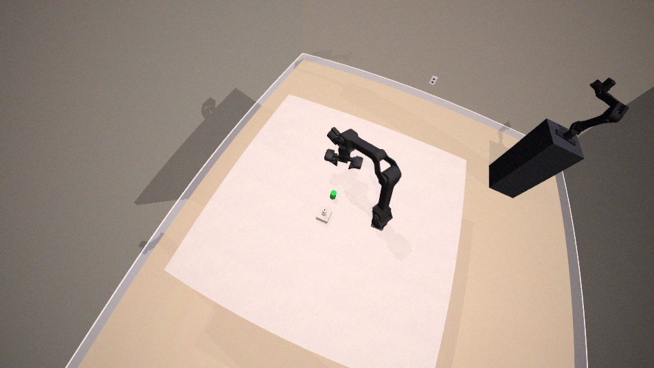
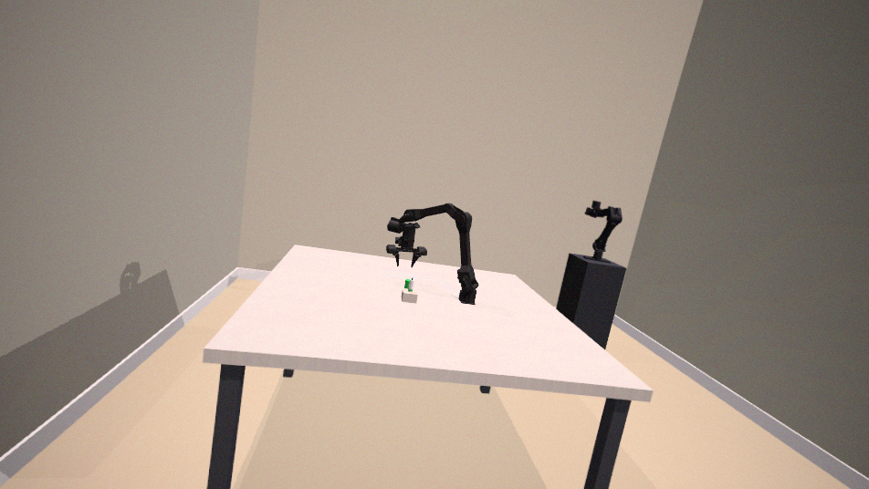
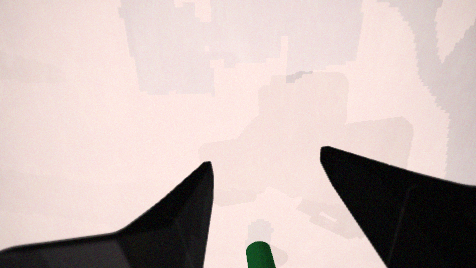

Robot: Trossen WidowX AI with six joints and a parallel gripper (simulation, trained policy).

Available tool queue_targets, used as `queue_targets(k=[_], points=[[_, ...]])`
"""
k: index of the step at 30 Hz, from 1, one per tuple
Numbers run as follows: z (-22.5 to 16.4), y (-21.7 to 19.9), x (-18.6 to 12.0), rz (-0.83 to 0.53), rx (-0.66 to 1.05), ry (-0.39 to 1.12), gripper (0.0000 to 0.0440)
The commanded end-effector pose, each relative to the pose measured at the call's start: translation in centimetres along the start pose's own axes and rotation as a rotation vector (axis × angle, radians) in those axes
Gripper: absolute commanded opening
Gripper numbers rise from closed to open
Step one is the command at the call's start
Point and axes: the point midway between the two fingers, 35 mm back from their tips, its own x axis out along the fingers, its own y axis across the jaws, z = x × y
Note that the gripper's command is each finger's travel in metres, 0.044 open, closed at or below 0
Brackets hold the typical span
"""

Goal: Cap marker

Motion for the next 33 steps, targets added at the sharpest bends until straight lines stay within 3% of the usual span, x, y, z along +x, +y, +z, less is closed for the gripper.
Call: queue_targets(k=[1, 33], points=[[-0.9, 0.4, -0.2, 0.003, 0.000, 0.015, 0.0310], [-10.0, 1.9, -1.4, -0.046, -0.087, 0.136, 0.0307]])
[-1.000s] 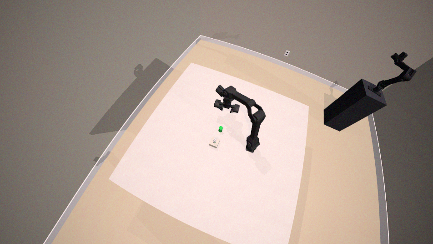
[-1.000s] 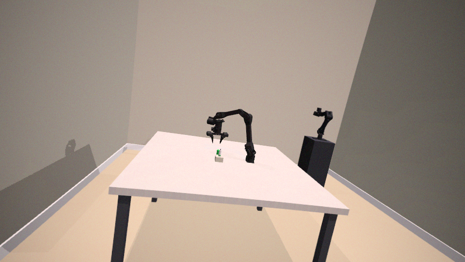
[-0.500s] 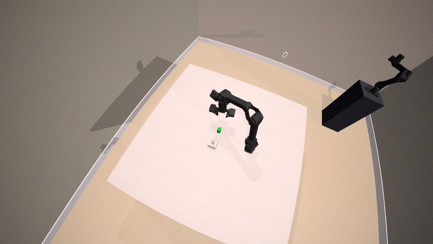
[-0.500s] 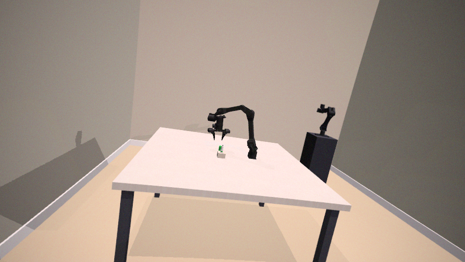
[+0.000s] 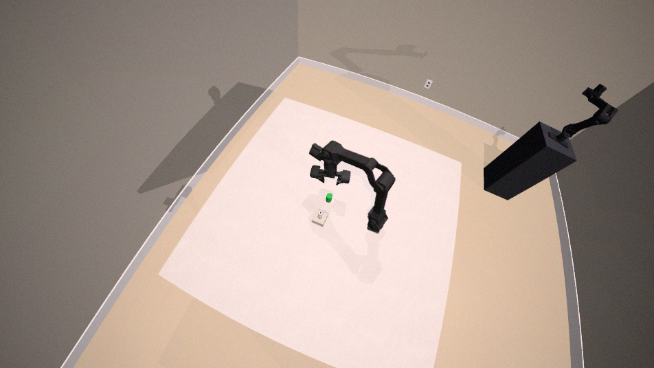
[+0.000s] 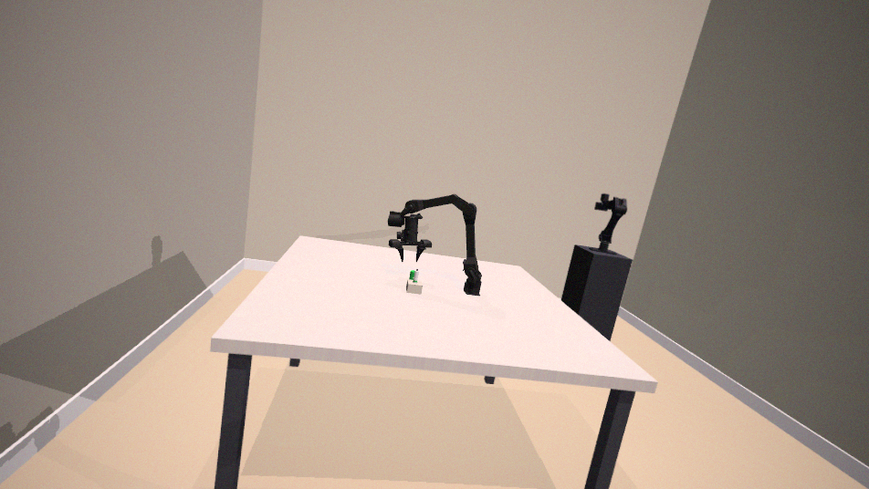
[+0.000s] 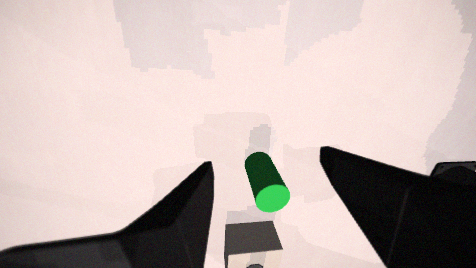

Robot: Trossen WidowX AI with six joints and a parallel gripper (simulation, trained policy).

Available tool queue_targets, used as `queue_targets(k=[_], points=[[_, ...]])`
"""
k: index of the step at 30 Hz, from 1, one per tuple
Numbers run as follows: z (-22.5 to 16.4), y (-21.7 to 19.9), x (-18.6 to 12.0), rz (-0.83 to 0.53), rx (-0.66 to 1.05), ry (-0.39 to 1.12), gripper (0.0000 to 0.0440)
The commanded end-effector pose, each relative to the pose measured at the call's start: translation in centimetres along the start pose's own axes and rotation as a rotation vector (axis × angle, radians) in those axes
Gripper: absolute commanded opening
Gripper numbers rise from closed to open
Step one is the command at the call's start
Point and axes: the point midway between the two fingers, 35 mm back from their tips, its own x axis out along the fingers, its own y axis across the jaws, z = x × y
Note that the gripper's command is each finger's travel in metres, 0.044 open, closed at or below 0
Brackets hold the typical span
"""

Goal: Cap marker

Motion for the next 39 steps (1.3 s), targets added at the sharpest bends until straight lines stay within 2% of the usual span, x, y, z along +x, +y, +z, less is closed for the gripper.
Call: queue_targets(k=[1, 23, 35, 39], points=[[-1.0, -0.1, 0.2, -0.011, -0.011, 0.016, 0.0306], [-4.8, -0.5, 2.6, -0.084, -0.133, 0.065, 0.0279], [-5.4, -0.9, 5.5, -0.117, -0.213, 0.074, 0.0253], [-5.5, -1.1, 5.9, -0.120, -0.238, 0.060, 0.0228]])
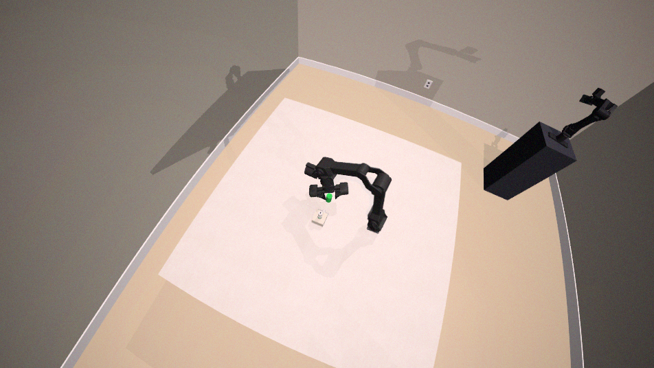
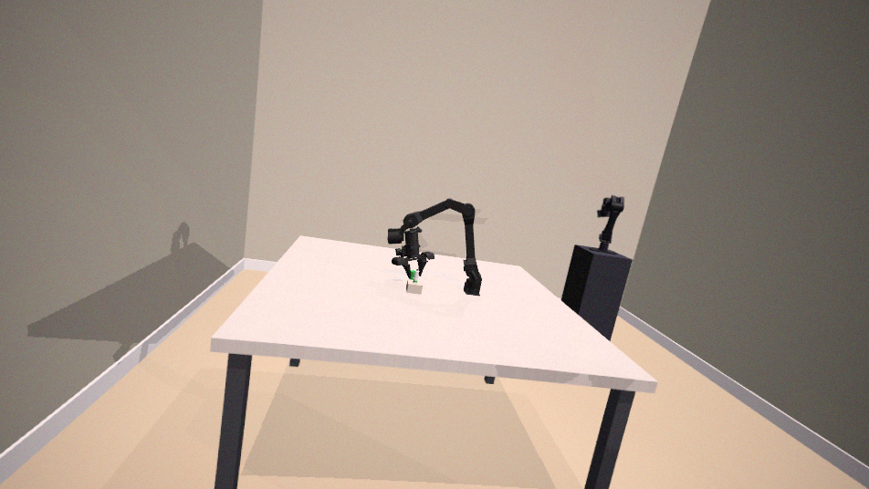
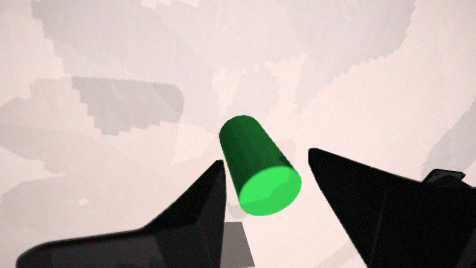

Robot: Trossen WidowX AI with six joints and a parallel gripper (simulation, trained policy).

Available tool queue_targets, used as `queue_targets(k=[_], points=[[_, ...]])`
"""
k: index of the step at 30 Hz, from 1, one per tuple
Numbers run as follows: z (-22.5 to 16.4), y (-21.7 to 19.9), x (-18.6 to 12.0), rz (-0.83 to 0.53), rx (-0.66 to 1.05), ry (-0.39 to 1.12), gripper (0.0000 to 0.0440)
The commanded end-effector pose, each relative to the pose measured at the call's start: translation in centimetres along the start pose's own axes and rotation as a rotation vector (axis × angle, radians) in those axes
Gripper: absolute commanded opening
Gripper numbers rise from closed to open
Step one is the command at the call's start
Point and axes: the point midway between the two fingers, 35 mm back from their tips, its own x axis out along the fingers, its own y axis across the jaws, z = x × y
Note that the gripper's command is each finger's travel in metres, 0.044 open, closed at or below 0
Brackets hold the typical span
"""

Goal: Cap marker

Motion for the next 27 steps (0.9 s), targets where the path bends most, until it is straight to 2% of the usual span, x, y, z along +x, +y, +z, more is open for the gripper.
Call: queue_targets(k=[1, 6, 18, 27], points=[[0.0, -0.1, 0.4, -0.007, -0.021, -0.014, 0.0213], [0.0, -0.1, -0.4, 0.009, -0.041, -0.041, 0.0086], [-0.8, 1.2, -4.1, 0.092, -0.099, -0.113, 0.0097], [-3.4, 2.1, -6.8, 0.129, -0.135, -0.126, 0.0090]])
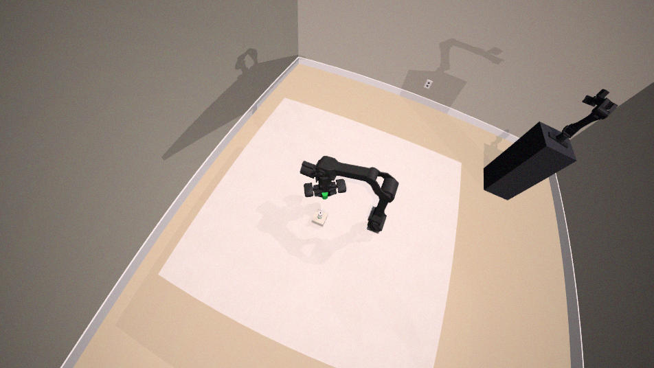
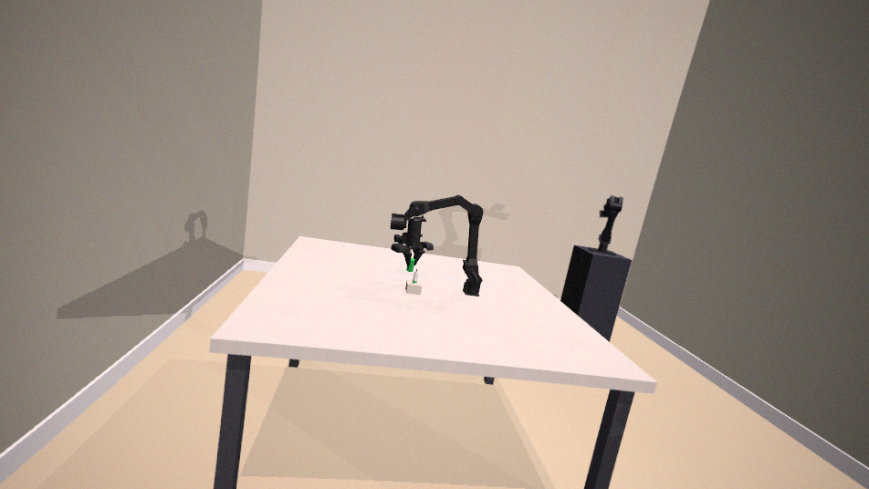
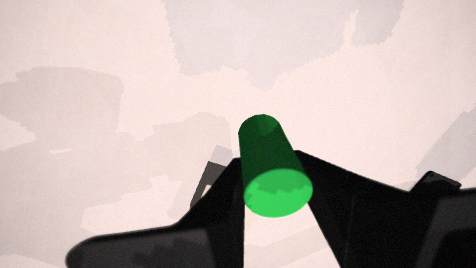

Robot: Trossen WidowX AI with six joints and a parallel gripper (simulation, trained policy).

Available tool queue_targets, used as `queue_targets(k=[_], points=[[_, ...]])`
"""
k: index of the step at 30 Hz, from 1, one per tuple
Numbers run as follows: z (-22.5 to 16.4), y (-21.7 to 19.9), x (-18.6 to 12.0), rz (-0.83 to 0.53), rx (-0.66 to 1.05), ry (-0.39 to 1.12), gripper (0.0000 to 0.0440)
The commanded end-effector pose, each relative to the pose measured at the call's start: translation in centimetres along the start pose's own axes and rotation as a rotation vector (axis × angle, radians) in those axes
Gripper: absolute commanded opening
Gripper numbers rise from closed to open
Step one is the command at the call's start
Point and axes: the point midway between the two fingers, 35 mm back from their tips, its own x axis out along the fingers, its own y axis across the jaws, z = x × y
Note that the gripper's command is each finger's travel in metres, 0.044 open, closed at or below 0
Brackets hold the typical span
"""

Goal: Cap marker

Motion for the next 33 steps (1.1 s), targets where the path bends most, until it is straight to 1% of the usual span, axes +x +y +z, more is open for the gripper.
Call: queue_targets(k=[1, 9, 18, 28, 33], points=[[-1.0, 0.6, -1.2, 0.019, -0.011, -0.001, 0.0089], [-3.8, 1.5, -3.1, 0.029, -0.038, 0.002, 0.0077], [-6.8, 2.3, -4.4, 0.029, -0.071, 0.010, 0.0061], [-8.9, 3.0, -4.9, 0.021, -0.091, 0.014, 0.0040], [-9.3, 3.1, -4.3, 0.003, -0.098, 0.020, 0.0034]])
